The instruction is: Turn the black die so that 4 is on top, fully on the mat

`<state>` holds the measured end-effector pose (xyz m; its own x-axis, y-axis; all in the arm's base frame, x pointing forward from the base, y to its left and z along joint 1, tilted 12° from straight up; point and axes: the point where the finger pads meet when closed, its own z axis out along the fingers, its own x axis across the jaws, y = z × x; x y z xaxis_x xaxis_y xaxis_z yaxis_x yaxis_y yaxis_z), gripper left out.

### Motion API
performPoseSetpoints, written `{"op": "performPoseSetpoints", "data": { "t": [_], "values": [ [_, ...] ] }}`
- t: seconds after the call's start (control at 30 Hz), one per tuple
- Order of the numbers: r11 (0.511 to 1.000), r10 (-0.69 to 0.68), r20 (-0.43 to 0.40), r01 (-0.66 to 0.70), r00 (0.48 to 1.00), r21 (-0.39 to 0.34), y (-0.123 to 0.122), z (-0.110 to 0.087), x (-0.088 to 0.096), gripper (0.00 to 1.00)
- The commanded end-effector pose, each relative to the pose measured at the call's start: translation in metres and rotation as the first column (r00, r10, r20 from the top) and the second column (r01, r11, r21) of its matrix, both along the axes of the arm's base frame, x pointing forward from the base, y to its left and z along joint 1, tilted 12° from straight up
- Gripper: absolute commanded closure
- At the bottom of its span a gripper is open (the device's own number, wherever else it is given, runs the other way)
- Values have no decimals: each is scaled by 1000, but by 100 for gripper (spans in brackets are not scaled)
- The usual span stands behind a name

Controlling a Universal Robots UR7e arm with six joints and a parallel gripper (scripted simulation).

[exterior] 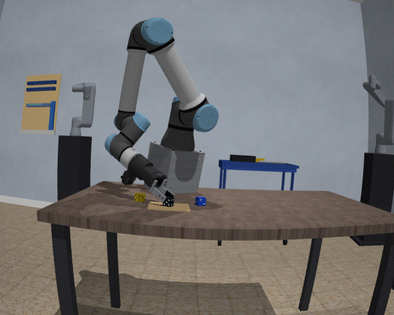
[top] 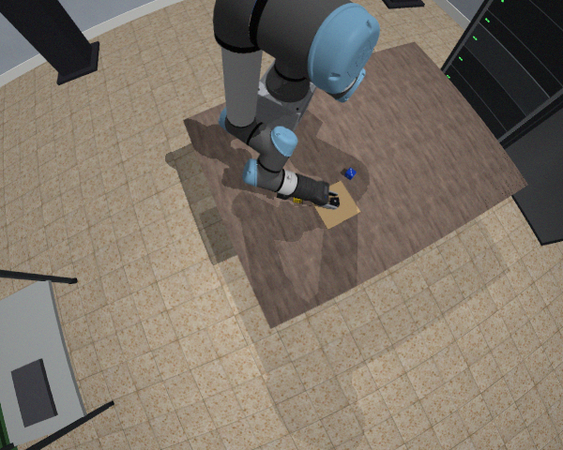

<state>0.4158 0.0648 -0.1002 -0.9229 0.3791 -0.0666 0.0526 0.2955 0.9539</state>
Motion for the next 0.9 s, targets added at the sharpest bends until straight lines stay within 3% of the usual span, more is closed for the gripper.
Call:
{"op": "performPoseSetpoints", "data": {
  "t": [0.0,0.43,0.87],
  "values": [
    [1000,4,4,-4,1000,-1,-19,6,-7,13],
    [1000,4,4,-4,1000,-1,-25,10,-9,13],
    [1000,4,4,-4,1000,-1,-30,47,-14,13]
  ]
}}
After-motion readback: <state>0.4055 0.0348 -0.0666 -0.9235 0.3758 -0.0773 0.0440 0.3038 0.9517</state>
